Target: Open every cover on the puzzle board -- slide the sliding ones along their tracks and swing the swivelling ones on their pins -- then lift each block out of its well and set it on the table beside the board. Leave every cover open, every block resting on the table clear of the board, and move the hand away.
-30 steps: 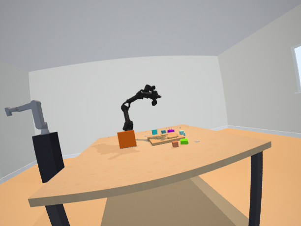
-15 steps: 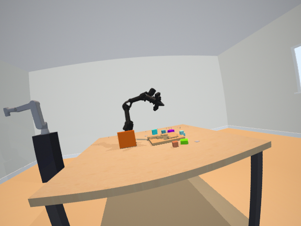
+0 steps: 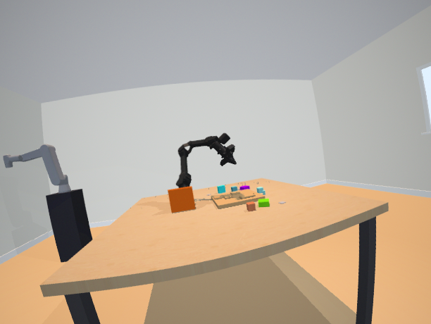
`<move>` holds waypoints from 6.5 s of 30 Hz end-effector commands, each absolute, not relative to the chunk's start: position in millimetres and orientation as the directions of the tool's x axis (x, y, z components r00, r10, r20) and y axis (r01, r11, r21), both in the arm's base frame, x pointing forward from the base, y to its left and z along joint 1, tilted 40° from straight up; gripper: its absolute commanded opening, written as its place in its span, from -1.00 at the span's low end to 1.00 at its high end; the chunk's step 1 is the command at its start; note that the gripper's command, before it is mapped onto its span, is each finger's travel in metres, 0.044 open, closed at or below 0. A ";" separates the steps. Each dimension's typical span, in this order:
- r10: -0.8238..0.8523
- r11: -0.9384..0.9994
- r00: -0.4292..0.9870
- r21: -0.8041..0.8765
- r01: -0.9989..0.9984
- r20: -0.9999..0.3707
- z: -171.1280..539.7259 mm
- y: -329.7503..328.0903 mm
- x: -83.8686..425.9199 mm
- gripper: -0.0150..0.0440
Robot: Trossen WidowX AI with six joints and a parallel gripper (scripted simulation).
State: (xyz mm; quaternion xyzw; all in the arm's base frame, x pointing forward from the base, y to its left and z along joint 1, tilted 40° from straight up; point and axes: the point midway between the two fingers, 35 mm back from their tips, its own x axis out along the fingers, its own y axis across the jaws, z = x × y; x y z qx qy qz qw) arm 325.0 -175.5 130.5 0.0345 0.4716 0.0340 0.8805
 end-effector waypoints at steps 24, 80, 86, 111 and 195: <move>0.563 0.815 0.201 0.579 0.029 -0.802 73.3 -44.7 316.7 -0.49; 0.631 0.763 0.114 0.641 0.084 -0.767 50.8 -6.7 313.3 -0.49; 0.631 0.763 0.115 0.641 0.084 -0.767 46.3 -2.9 314.1 -0.49; 0.633 0.762 0.115 0.642 0.084 -0.766 28.3 13.5 315.9 -0.49; 0.633 0.762 0.118 0.643 0.081 -0.765 27.3 8.8 387.0 -0.49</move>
